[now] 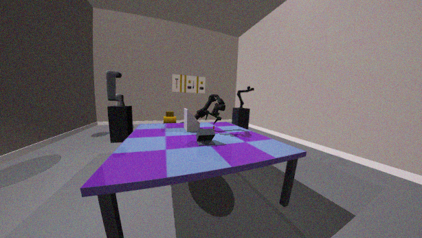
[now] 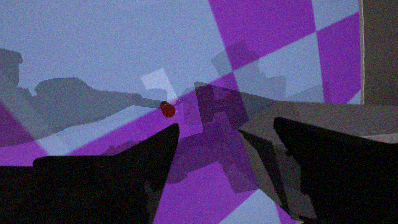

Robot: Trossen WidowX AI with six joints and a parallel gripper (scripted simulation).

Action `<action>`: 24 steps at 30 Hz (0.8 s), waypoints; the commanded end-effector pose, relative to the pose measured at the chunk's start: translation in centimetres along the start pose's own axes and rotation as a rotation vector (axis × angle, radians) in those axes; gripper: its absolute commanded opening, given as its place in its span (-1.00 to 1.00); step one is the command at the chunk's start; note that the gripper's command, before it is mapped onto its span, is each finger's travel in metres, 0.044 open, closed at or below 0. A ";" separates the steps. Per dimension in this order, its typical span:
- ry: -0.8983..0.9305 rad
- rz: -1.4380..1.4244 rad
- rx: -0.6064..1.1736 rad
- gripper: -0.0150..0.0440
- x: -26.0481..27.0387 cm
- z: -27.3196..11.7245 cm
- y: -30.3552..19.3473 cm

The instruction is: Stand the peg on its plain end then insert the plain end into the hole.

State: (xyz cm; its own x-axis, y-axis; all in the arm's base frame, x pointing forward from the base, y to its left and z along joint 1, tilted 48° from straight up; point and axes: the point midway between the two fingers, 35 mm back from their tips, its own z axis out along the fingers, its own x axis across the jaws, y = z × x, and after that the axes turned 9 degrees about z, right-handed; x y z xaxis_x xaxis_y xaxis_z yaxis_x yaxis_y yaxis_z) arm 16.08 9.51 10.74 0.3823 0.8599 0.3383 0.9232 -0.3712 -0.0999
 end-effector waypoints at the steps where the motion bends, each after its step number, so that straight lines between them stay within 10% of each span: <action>1: 0.088 0.008 0.112 1.00 0.8 -0.2 0.3; 24: 0.388 0.057 0.283 1.00 2.8 -1.7 2.4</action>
State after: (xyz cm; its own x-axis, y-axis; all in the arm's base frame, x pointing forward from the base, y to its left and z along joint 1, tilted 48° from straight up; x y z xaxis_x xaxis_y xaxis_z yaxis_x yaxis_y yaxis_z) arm 19.18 10.42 13.05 0.4371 0.6333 0.6387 0.8975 -0.2610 -0.3554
